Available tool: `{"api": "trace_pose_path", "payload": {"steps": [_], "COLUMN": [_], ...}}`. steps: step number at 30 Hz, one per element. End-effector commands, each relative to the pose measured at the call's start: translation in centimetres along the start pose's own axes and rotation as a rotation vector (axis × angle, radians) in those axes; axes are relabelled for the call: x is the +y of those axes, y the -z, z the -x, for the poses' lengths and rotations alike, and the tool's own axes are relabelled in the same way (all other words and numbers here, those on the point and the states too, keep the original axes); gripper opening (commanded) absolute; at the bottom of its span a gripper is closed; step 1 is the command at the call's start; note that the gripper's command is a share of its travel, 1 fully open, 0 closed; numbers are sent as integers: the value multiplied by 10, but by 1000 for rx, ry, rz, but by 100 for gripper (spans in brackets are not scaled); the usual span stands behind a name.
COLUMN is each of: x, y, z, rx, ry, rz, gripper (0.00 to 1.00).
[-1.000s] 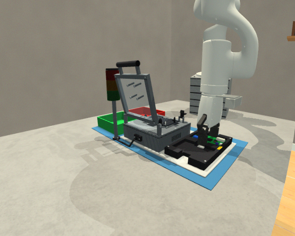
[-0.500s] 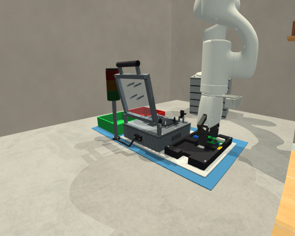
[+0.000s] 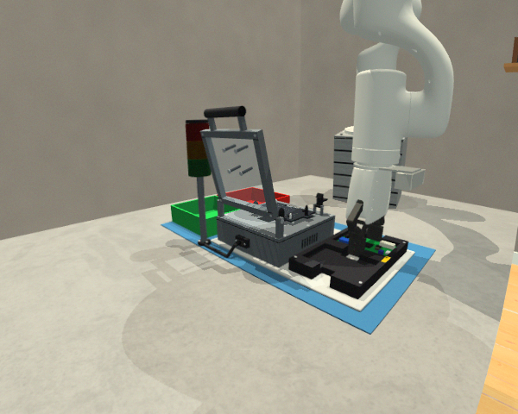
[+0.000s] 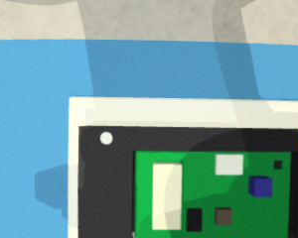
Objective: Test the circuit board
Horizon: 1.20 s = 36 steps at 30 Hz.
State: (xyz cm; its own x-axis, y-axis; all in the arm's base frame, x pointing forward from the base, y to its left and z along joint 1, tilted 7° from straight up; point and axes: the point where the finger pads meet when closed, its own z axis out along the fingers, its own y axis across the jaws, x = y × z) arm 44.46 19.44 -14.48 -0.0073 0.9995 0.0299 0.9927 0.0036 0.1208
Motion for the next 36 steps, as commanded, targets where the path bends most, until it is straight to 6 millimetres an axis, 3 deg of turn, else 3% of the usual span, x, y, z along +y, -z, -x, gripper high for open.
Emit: {"api": "trace_pose_path", "payload": {"steps": [1,36], "x": [1,1], "y": [0,0], "z": [0,0], "rx": [1,1], "ry": [0,0], "rz": [1,1], "gripper": [85,79]}}
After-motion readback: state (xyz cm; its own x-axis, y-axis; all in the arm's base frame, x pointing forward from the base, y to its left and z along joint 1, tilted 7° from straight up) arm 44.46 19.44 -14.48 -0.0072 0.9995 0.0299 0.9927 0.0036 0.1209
